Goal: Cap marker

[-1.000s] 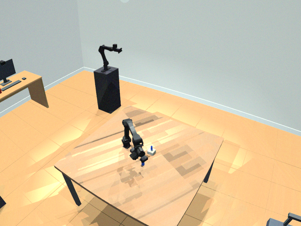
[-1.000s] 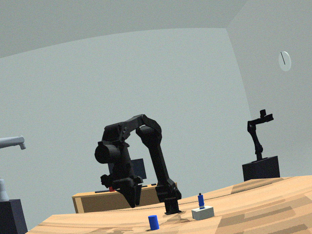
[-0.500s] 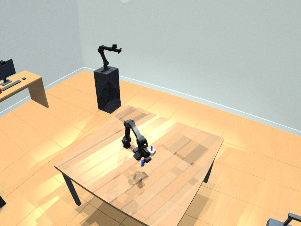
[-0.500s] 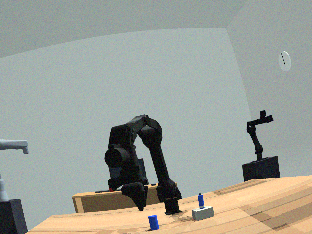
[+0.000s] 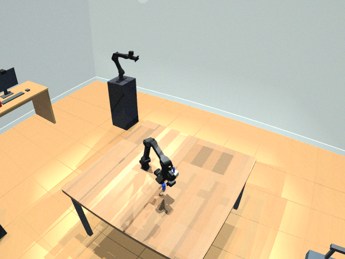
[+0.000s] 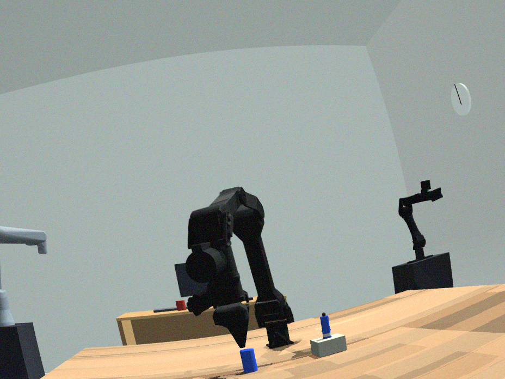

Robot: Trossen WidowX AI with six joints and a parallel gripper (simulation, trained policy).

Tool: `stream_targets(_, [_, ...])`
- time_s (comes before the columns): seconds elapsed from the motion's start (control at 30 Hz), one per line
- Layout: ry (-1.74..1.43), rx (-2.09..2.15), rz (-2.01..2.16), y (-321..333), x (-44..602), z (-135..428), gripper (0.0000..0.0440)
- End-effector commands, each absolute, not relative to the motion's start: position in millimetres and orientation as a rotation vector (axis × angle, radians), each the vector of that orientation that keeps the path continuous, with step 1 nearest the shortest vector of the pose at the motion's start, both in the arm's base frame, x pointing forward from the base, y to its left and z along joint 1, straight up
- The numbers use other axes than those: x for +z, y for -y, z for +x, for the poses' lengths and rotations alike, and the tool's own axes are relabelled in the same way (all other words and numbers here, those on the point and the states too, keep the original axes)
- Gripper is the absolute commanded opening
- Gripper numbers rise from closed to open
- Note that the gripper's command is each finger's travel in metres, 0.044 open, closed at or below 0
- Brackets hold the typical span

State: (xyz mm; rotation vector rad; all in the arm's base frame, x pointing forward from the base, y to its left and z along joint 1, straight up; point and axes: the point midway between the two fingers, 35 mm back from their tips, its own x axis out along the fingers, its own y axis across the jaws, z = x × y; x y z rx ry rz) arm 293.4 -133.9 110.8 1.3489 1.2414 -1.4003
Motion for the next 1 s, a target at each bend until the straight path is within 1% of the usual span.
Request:
stream_targets(0.0, [-1.273, -1.411, 1.326, 131, 105, 290, 0.0301])
stream_targets(0.63, [-1.387, -1.378, 1.257, 124, 66, 279, 0.026])
stream_targets(0.73, [-1.392, -1.372, 1.241, 124, 62, 278, 0.0246])
stream_targets(0.83, [-1.392, -1.366, 1.227, 125, 60, 277, 0.0216])
stream_targets(0.97, [-1.382, -1.358, 1.209, 125, 64, 276, 0.0112])
